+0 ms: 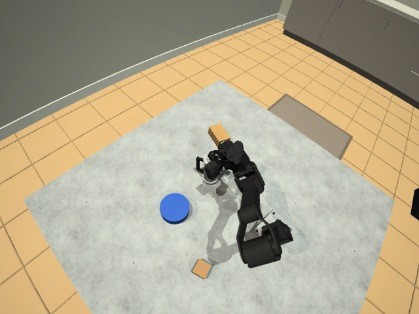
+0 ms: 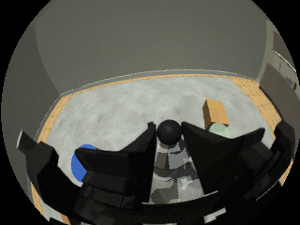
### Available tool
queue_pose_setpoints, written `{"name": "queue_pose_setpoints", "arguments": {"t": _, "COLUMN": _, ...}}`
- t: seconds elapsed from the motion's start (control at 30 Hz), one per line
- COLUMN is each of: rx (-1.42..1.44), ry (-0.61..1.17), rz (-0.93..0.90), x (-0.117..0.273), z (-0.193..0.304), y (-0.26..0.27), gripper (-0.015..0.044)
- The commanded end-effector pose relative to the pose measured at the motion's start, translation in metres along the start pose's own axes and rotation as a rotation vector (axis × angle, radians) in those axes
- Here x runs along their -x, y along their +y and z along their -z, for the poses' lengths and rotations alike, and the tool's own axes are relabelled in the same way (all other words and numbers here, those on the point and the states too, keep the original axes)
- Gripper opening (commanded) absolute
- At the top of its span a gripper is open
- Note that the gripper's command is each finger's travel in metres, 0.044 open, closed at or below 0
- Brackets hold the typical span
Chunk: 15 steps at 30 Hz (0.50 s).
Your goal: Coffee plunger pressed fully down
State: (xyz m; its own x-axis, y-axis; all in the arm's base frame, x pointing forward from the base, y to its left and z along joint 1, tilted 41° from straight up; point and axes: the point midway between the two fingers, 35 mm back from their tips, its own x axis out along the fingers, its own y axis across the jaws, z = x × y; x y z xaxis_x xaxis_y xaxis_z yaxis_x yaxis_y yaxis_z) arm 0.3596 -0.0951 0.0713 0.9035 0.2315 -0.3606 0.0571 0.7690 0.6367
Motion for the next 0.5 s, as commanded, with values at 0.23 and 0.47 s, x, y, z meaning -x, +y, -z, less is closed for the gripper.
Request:
{"name": "queue_pose_setpoints", "arguments": {"t": 0.23, "rx": -0.001, "ry": 0.002, "rz": 0.001, "x": -0.0001, "z": 0.0005, "y": -0.0002, "gripper": 0.0382}}
{"name": "queue_pose_setpoints", "arguments": {"t": 0.47, "rx": -0.001, "ry": 0.005, "rz": 0.002, "x": 0.0034, "z": -0.0045, "y": -0.0009, "gripper": 0.044}}
